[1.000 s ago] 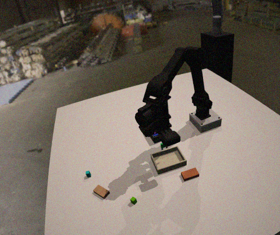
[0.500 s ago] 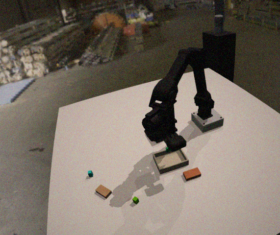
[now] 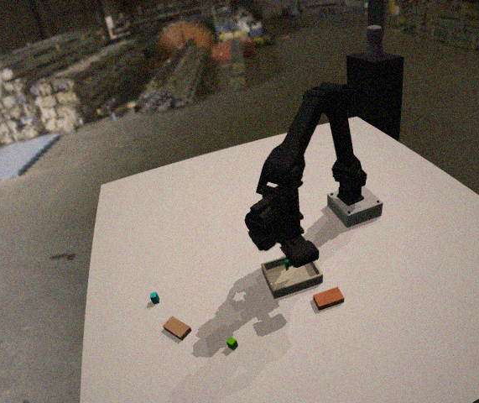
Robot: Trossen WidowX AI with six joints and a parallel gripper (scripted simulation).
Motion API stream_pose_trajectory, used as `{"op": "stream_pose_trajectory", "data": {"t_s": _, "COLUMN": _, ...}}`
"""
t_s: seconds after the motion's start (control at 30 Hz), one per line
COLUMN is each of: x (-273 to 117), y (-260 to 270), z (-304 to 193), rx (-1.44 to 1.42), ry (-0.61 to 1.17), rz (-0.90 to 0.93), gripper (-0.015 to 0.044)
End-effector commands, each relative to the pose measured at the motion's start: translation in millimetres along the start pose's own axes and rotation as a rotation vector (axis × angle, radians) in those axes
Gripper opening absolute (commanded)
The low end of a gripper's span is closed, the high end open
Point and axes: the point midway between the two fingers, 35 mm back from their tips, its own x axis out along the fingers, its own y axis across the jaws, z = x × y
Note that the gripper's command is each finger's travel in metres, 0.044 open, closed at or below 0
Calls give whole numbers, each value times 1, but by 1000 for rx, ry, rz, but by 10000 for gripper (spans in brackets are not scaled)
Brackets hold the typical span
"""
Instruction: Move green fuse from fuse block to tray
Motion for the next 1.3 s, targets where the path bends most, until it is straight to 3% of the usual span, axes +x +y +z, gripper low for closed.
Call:
{"op": "stream_pose_trajectory", "data": {"t_s": 0.0, "x": 8, "y": -1, "z": -1, "rx": 4, "ry": 5, "rz": -7, "gripper": 0}}
{"op": "stream_pose_trajectory", "data": {"t_s": 0.13, "x": 9, "y": -1, "z": -1, "rx": 4, "ry": 5, "rz": -7, "gripper": 0}}
{"op": "stream_pose_trajectory", "data": {"t_s": 0.57, "x": 3, "y": 0, "z": -1, "rx": 0, "ry": 4, "rz": -2, "gripper": 330}}
{"op": "stream_pose_trajectory", "data": {"t_s": 0.7, "x": -31, "y": -1, "z": -1, "rx": 4, "ry": 5, "rz": -7, "gripper": 330}}
{"op": "stream_pose_trajectory", "data": {"t_s": 1.27, "x": -30, "y": 0, "z": -1, "rx": -1, "ry": 9, "rz": -5, "gripper": 330}}
